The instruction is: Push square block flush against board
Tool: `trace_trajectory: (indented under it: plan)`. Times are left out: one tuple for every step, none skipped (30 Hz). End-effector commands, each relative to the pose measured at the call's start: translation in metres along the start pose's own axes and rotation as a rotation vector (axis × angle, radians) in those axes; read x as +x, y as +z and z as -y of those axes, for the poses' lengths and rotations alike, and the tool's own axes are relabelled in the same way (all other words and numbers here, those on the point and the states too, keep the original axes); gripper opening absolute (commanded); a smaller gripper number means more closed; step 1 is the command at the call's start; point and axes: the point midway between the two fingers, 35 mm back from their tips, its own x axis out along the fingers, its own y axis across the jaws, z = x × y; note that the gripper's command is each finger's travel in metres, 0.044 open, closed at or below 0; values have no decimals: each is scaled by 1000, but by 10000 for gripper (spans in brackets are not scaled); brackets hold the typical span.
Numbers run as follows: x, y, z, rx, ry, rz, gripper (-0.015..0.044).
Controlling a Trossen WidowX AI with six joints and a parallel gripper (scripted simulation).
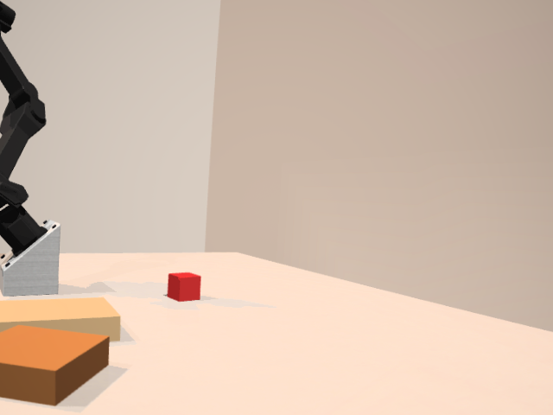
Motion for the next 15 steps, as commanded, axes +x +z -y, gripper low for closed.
trace_trajectory:
  plan:
    - [0,0,0,0,0,0,374]
    - [0,0,0,0,0,0,347]
    - [0,1,0,4,2,0,321]
    - [-1,3,-2,16,7,1,295]
    - [-1,6,-4,37,16,2,269]
    - [-2,10,-7,61,26,3,242]
    - [-3,14,-10,86,37,4,216]
    - [-4,19,-14,114,49,8,190]
    - [-5,25,-17,142,60,12,164]
    - [-7,31,-21,170,72,16,137]
    - [-8,38,-24,199,84,22,111]
    - [-9,45,-28,227,95,29,85]
    - [-10,52,-31,255,107,36,59]
    - [-11,58,-33,278,116,43,32]
    - [-12,64,-35,300,126,49,6]
